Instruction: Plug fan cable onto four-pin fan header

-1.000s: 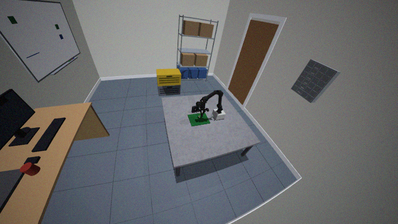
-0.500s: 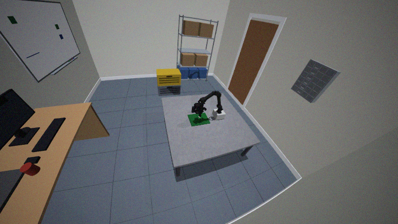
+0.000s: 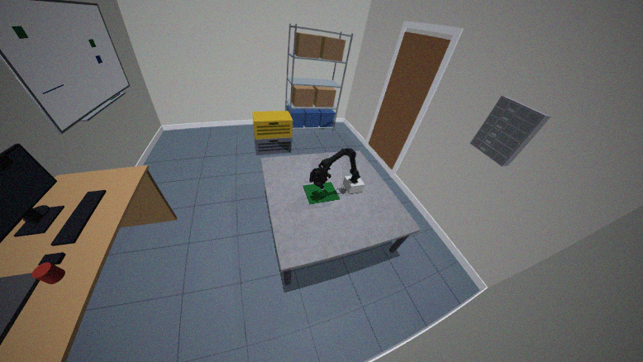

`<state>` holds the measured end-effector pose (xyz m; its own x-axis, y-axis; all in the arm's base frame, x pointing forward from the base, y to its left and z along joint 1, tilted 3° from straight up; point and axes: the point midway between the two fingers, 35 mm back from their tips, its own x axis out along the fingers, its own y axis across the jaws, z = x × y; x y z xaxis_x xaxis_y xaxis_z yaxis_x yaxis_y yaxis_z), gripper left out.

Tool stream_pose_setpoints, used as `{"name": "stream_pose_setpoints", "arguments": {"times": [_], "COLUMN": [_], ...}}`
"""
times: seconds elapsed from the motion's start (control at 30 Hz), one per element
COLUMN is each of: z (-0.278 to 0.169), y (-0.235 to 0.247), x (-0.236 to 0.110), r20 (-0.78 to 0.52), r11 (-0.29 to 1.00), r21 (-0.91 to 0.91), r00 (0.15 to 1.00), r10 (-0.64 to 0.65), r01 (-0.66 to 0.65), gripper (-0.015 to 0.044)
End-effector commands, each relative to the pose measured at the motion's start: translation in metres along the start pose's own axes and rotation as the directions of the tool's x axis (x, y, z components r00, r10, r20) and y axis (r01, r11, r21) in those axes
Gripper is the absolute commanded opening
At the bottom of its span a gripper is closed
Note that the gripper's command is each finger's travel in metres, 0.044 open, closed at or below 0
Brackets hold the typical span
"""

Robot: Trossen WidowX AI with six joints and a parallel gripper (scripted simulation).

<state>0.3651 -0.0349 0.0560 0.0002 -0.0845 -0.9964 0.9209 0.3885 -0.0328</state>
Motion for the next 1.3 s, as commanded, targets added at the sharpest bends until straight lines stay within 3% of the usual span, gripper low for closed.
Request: {"name": "stream_pose_setpoints", "arguments": {"times": [0.0,0.63,1.27], "z": [-0.001,-0.001,-0.002], "y": [0.001,-0.003,-0.005], "x": [0.005,0.029,0.042], "r20": [0.038,0.275,0.513], "r11": [1.000,0.992,0.984], "r21": [0.000,0.036,0.076], "r00": [0.999,0.953,0.840], "r10": [-0.021,-0.128,-0.178], "r01": [0.021,0.123,0.162], "gripper": [0.0000,0.0000,0.0000]}}
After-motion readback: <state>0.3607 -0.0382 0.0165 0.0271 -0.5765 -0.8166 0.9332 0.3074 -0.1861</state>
